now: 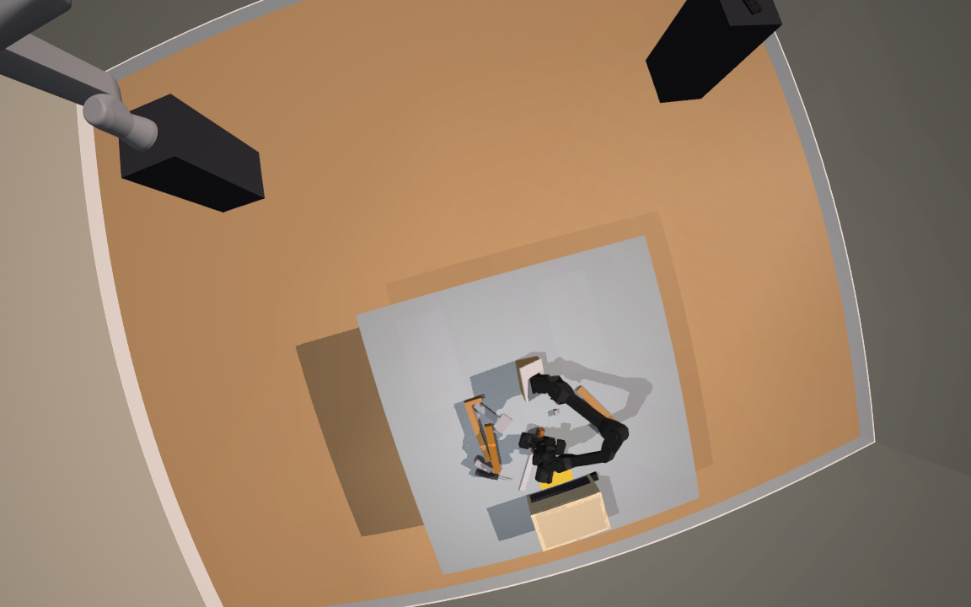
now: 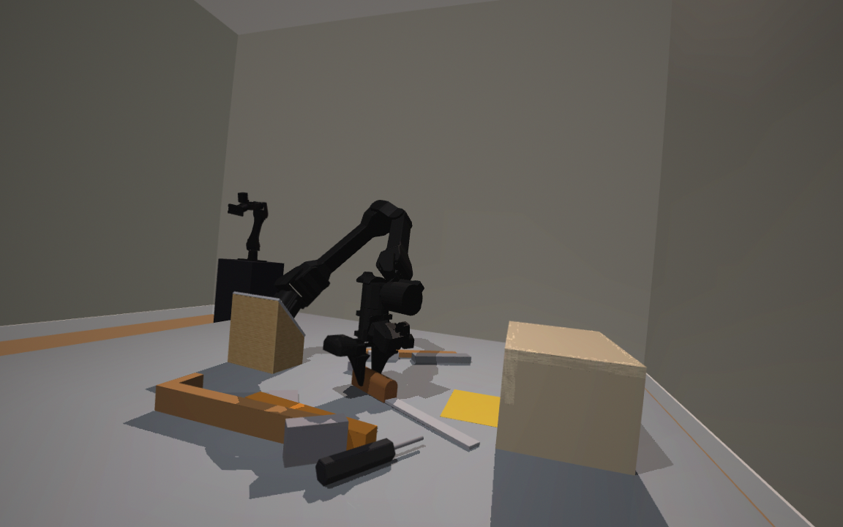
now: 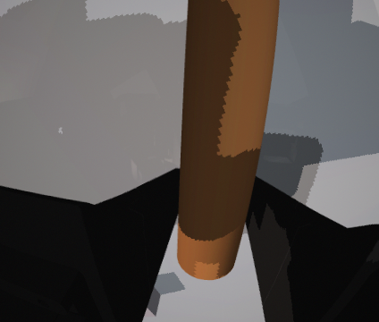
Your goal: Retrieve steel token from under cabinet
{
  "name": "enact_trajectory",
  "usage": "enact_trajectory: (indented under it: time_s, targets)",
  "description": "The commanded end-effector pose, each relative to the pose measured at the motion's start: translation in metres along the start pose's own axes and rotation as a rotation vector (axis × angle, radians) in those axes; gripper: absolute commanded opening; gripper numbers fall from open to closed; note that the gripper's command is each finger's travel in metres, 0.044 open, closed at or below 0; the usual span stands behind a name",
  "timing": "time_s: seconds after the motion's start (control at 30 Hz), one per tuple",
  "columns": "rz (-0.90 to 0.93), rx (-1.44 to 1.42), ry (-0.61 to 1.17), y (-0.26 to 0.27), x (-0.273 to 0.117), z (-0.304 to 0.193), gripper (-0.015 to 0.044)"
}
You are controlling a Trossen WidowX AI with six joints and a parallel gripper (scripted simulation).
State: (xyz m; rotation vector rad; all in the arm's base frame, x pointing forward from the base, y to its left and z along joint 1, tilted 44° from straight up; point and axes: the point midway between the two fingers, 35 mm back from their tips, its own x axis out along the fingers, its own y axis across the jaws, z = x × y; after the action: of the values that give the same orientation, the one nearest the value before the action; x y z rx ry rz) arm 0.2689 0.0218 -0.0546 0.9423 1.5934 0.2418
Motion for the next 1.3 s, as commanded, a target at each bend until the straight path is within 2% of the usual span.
enact_trajectory:
  time_s: [0.0, 1.27]
  targets:
    - [0.007, 0.000, -0.002, 0.005, -0.001, -0.002, 0.0000]
    - [0.009, 0.001, 0.000, 0.038, -0.001, -0.026, 0.0000]
